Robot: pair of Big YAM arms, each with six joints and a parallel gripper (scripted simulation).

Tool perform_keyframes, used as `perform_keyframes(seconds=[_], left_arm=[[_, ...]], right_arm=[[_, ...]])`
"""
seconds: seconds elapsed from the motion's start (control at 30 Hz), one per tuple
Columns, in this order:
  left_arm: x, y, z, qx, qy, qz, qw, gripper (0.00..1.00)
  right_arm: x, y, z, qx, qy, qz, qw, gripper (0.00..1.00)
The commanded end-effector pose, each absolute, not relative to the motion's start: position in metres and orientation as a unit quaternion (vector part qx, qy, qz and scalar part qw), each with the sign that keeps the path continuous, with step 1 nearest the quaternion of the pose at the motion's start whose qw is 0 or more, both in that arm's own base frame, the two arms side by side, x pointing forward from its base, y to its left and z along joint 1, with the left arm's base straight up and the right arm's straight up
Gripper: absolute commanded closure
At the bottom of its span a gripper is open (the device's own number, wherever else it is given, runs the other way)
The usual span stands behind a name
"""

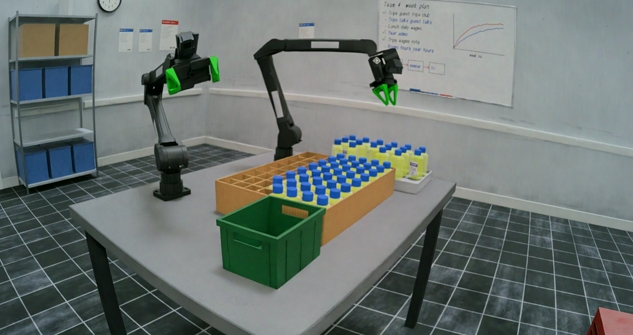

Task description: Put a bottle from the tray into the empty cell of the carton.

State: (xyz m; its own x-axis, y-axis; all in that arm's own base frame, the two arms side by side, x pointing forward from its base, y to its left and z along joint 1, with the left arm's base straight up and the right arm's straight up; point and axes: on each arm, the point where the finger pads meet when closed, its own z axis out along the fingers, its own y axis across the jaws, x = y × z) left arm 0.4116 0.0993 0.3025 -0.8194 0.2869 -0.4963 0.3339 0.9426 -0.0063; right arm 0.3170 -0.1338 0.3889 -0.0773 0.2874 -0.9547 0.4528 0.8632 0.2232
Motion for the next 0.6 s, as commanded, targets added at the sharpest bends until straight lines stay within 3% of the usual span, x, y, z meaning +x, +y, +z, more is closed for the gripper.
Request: perform_keyframes(seconds=[0.0,0.57], left_arm=[[0.409,0.098,0.315,0.117,0.956,-0.036,0.267,0.56],[0.376,0.113,0.291,-0.018,0.971,-0.016,0.239,0.56]], right_arm=[[0.335,-0.129,0.447,0.225,0.706,-0.064,0.669,0.00],[0.368,-0.113,0.471,0.182,0.705,-0.054,0.683,0.00]])
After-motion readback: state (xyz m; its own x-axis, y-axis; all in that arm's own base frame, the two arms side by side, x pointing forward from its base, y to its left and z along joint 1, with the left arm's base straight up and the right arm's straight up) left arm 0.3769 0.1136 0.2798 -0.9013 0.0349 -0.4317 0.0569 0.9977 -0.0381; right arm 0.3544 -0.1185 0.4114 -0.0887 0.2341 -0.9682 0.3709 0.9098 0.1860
